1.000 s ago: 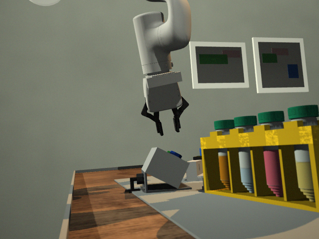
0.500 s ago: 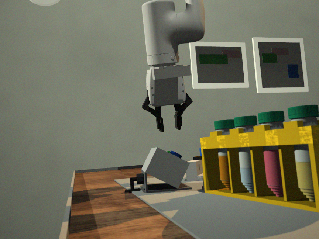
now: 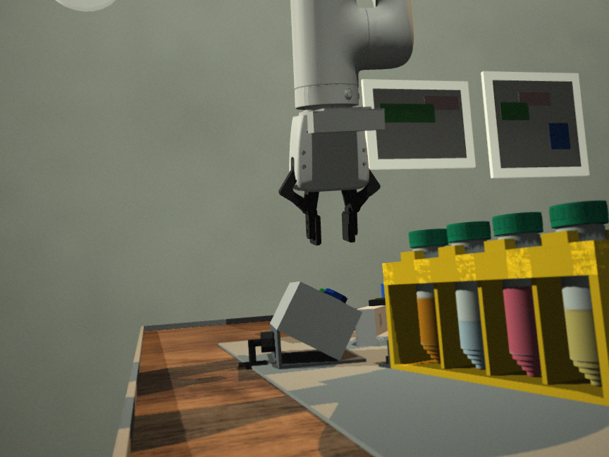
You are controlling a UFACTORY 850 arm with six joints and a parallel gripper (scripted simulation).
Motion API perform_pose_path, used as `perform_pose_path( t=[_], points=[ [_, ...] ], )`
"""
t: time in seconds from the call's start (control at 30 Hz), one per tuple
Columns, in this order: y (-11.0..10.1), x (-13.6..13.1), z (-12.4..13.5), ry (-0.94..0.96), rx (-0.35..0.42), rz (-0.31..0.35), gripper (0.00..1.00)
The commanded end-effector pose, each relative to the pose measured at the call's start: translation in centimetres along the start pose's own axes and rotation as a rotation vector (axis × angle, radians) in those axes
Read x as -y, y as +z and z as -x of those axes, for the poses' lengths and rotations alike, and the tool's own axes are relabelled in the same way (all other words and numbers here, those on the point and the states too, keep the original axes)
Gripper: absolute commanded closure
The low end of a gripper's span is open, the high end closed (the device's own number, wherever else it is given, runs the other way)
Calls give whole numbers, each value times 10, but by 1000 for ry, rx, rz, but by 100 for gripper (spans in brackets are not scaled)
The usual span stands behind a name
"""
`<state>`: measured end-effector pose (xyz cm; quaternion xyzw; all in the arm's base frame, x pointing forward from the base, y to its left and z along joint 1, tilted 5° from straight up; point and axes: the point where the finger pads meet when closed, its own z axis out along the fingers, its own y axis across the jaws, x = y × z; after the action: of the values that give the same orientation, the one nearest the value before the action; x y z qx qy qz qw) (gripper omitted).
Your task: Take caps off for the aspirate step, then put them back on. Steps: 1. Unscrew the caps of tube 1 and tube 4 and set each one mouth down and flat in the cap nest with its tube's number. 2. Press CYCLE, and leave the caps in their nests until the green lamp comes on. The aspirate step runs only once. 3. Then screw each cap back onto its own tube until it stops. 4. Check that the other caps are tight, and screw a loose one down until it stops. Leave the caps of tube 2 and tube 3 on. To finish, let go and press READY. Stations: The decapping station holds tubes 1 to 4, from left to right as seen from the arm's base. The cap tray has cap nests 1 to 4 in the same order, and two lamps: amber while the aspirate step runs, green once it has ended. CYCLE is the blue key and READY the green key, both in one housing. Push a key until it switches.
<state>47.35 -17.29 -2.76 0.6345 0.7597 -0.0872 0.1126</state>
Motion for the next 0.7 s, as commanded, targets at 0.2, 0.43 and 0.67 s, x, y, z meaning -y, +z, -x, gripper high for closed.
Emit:
perform_pose_path(
  t=[0.2, 0.43, 0.67],
  points=[
    [-10, 2, -30, -37, -28, 49, 54],
    [-17, 7, -52, -56, -48, 60, 54],
    [-25, 15, -77, -94, -92, 72, 54]
  ],
)
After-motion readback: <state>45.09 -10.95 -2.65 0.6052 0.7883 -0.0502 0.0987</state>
